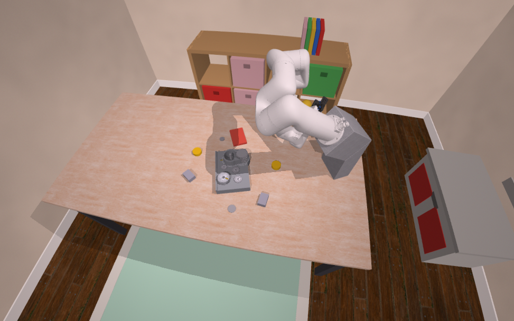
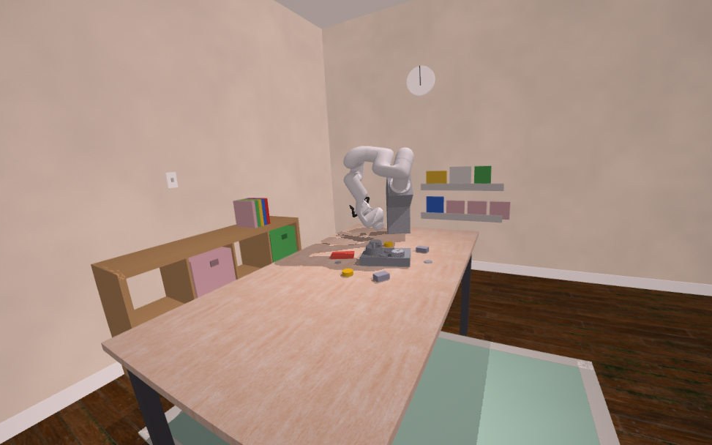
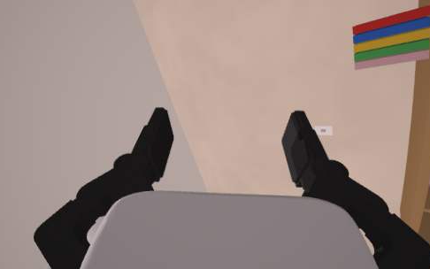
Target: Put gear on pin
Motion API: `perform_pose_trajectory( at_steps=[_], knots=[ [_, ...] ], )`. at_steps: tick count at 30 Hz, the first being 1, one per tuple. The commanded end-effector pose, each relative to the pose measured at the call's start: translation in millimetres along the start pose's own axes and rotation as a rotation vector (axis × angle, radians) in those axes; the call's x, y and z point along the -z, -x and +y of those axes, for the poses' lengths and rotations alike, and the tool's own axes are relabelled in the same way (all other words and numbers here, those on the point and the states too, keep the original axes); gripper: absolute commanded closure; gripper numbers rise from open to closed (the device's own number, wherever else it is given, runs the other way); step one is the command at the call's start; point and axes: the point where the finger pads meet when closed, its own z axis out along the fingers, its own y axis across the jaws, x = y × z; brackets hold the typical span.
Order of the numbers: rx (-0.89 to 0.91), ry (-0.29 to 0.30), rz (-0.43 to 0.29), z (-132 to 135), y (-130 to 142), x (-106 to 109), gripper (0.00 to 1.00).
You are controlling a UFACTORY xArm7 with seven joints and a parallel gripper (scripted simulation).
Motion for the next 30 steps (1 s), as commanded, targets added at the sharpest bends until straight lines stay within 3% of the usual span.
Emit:
perform_pose_trajectory(
  at_steps=[1,10,12,21,23,30],
  knots=[
    [-0.013,-0.044,0.015,-11,-4,8,0.0],
    [-0.013,-0.044,0.015,-11,-4,8,0.0],
    [-0.072,-0.126,0.019,-22,11,-1,0.0],
    [-0.072,-0.126,0.019,-22,11,-1,0.0],
    [-0.149,-0.222,0.02,-34,31,-14,0.0],
    [-0.149,-0.222,0.02,-34,31,-14,0.0]
  ],
)
